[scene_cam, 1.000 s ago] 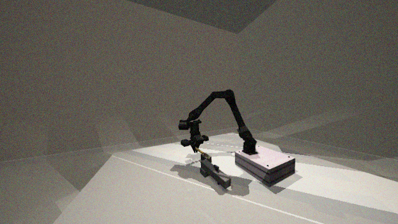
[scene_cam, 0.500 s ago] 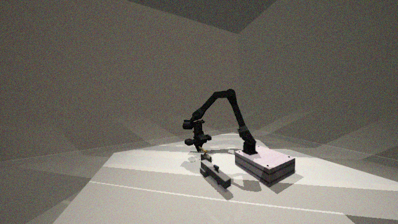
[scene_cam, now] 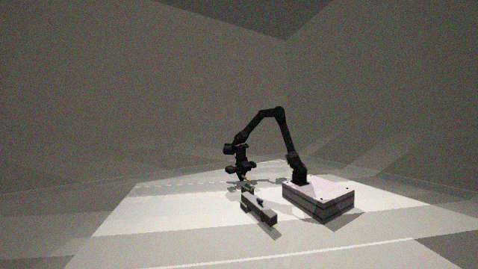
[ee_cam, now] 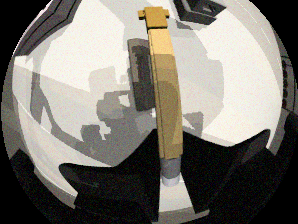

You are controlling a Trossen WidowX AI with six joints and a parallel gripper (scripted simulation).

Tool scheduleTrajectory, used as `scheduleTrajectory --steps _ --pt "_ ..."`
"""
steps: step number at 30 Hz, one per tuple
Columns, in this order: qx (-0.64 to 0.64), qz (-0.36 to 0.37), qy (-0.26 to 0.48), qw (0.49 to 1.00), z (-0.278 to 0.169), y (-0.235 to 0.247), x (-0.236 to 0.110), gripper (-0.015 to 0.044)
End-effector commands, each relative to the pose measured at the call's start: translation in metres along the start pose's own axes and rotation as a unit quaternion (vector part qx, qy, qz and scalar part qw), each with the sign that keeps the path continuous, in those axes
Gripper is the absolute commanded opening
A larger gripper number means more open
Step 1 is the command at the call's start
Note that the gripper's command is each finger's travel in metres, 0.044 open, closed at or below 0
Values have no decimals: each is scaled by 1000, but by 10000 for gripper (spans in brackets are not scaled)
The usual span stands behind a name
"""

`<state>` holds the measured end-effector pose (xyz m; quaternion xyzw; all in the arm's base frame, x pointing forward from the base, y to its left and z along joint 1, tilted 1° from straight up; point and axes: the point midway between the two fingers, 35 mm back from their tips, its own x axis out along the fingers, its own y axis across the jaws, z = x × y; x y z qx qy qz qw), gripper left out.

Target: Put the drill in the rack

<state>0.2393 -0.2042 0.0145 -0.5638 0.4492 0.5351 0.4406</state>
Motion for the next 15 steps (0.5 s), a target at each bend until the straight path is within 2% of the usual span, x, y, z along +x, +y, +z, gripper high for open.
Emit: scheduleTrajectory --steps 1,15 --pt "-2 3 -4 1000 2 1 9 0" --pt "-2 3 -5 1000 5 3 22 0"
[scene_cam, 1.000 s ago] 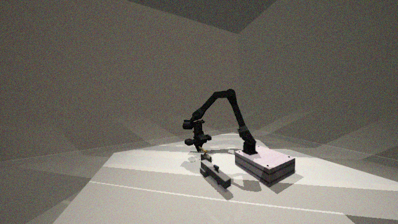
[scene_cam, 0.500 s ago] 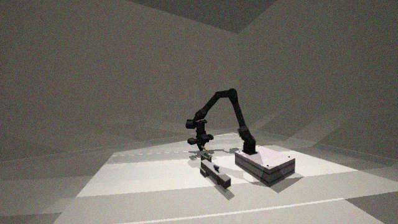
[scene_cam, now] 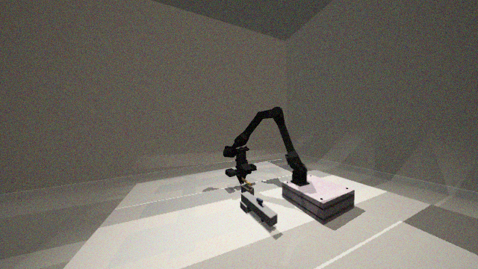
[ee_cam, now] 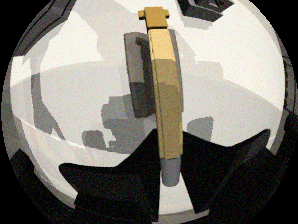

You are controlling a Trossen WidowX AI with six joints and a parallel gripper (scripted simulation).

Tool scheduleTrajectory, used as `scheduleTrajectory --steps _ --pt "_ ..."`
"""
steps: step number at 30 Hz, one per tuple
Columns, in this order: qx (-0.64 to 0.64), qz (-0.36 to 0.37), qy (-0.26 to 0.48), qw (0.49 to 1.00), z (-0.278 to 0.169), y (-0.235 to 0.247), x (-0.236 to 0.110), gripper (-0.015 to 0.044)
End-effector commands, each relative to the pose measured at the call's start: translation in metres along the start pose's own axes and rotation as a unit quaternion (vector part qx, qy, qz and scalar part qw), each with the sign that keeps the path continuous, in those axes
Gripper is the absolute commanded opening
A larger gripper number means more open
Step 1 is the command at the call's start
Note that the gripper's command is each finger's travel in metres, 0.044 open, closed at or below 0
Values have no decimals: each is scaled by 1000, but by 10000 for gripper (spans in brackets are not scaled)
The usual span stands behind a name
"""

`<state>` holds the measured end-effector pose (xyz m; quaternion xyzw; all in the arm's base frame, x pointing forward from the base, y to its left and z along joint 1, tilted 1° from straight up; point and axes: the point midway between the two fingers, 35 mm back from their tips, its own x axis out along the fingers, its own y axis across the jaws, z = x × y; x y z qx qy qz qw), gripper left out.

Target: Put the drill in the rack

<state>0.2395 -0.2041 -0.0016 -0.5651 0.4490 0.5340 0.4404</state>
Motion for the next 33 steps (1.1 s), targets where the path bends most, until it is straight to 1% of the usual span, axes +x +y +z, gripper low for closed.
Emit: scheduleTrajectory --steps 1,33 --pt "-2 4 -6 1000 4 3 6 0" --pt "-2 4 -6 1000 2 1 31 0"
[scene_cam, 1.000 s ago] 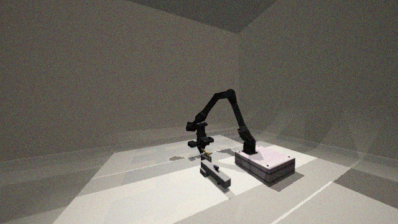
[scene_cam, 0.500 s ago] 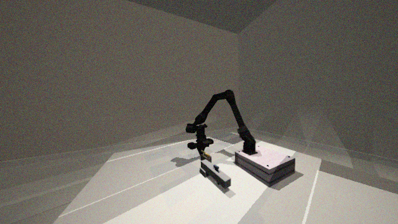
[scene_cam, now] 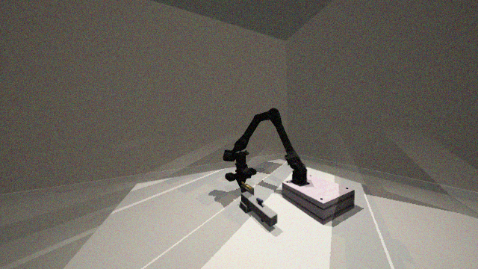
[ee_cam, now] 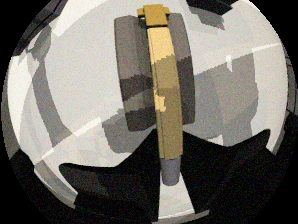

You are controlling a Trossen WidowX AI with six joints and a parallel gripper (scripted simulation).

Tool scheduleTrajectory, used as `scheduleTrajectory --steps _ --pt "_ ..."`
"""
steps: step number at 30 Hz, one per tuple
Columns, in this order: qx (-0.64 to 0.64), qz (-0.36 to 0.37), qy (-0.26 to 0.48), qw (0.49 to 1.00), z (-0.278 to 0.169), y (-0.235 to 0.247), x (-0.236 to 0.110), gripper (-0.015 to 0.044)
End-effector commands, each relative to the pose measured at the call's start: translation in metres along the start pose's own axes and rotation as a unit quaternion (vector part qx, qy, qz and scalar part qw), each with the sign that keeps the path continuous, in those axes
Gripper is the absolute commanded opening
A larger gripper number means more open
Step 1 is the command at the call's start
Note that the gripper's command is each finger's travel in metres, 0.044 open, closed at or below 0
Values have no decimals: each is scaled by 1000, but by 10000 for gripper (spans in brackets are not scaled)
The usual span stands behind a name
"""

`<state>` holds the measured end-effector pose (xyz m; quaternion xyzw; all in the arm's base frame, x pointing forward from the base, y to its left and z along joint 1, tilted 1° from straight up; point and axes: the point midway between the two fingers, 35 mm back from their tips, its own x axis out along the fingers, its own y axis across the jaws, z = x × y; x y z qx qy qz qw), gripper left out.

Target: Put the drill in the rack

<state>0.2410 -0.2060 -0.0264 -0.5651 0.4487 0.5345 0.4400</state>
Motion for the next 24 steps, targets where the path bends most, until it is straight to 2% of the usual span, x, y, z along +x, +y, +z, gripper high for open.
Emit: scheduleTrajectory --steps 1,24 --pt "-1 3 -6 1000 3 2 7 0" --pt "-1 4 -6 1000 6 4 10 0"
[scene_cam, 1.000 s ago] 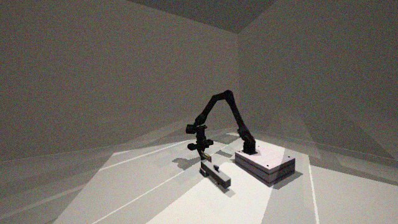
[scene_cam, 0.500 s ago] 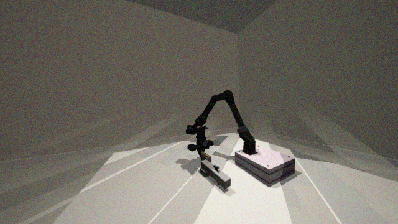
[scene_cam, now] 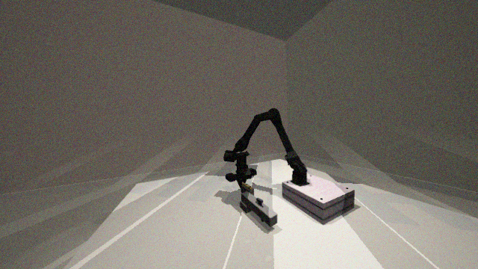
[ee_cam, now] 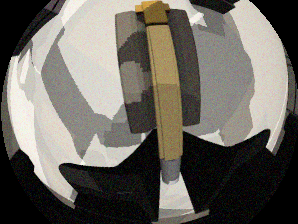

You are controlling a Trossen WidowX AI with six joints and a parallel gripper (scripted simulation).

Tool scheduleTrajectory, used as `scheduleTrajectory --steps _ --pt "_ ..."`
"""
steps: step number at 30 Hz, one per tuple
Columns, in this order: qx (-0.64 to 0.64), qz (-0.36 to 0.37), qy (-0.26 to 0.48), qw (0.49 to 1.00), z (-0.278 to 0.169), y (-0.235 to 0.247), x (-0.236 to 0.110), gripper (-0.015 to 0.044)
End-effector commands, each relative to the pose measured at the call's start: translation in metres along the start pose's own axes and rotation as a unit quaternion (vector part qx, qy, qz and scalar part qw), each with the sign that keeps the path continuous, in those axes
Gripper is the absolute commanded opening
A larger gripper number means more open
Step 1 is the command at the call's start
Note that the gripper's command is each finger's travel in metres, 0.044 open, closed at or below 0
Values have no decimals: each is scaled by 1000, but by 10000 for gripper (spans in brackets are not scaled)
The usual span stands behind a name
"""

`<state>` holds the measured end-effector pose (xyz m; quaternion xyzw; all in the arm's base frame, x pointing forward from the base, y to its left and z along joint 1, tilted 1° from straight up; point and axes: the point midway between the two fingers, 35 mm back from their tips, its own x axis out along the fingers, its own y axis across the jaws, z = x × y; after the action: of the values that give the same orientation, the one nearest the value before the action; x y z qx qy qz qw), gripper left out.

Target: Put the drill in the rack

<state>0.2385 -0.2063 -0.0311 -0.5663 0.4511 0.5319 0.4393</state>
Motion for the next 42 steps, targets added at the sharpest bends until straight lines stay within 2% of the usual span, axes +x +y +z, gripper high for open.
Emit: scheduleTrajectory --steps 1,16,33,42 --pt "-3 4 -9 1000 6 1 6 0" --pt "-3 3 -9 1000 7 1 6 0" --pt "0 1 -1 1000 0 1 -2 440" --pt "-3 3 -9 1000 2 3 -42 440"
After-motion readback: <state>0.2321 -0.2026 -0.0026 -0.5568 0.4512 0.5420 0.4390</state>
